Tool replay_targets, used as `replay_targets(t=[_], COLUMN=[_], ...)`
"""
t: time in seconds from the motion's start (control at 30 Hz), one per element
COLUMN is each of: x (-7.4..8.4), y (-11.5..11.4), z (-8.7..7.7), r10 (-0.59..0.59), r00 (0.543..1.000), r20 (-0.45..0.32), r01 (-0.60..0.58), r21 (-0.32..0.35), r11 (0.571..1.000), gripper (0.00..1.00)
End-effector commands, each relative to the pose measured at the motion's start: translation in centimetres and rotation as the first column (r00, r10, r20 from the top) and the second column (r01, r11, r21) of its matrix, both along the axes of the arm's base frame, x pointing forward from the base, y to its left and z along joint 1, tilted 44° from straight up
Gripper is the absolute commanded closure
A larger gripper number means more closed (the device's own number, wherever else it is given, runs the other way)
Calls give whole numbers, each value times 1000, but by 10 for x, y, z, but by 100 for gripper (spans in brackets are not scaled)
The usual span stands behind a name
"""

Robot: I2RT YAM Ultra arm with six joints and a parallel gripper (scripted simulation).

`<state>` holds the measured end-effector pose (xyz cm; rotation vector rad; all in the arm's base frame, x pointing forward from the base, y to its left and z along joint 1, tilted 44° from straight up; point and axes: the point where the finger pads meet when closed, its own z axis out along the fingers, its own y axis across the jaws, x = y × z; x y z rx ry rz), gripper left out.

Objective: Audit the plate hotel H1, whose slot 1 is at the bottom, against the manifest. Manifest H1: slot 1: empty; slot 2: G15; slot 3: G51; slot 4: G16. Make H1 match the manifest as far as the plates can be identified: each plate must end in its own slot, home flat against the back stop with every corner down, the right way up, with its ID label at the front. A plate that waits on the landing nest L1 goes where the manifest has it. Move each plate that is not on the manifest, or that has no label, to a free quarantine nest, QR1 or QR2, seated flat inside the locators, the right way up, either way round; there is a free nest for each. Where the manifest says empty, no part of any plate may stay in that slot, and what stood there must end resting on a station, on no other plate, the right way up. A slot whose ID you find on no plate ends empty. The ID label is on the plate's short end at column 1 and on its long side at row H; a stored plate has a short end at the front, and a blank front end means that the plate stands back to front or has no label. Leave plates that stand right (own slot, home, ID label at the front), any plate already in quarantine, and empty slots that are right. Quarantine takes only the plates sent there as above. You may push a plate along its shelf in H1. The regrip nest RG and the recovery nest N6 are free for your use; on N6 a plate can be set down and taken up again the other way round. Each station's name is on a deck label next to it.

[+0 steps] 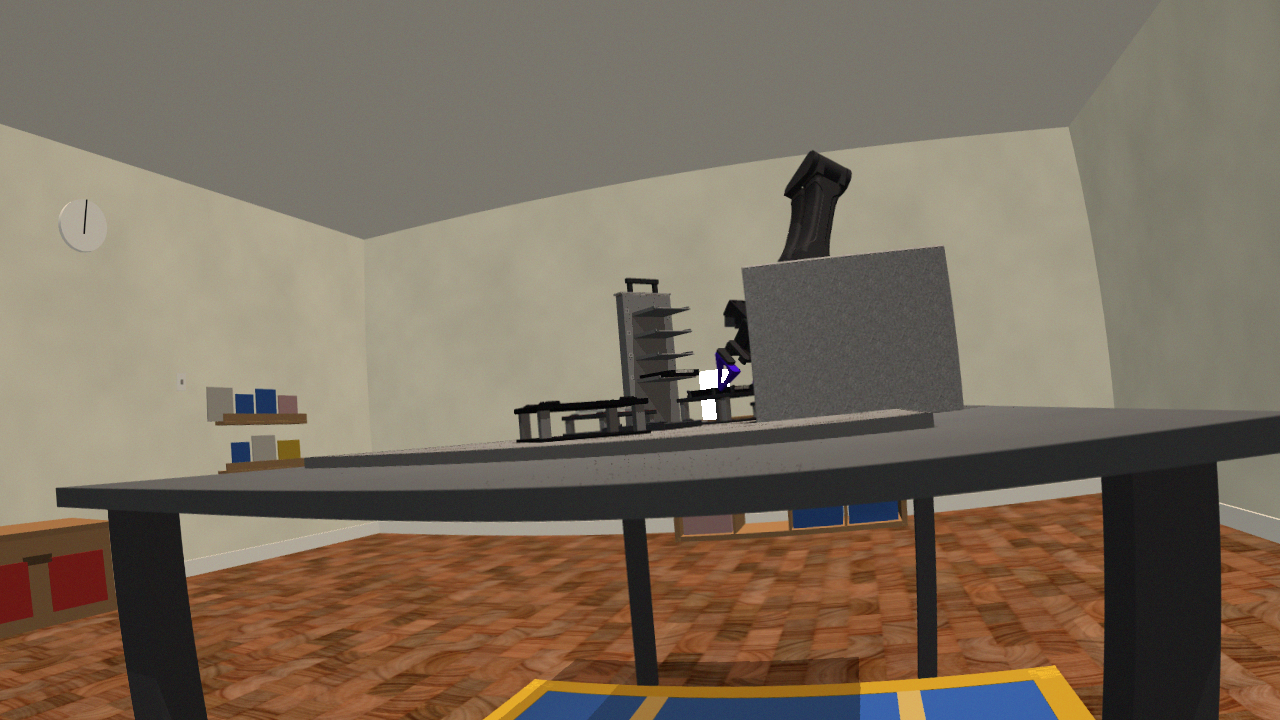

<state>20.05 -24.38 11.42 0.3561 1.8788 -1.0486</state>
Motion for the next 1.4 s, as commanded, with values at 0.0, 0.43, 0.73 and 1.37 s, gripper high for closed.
replay_targets(t=[0.0, 0.43, 0.73, 1.37], x=[4, 3, 3, 3], y=[0, -5, -5, -5], z=[5, -2, -2, -2], r10=[18, 18, 18, 18], r00=[1000, 1000, 1000, 1000], r20=[19, 19, 19, 19], r01=[-18, -18, -18, -18], r21=[-20, -20, -20, -20], r11=[1000, 1000, 1000, 1000], gripper=[0, 0, 14, 14])
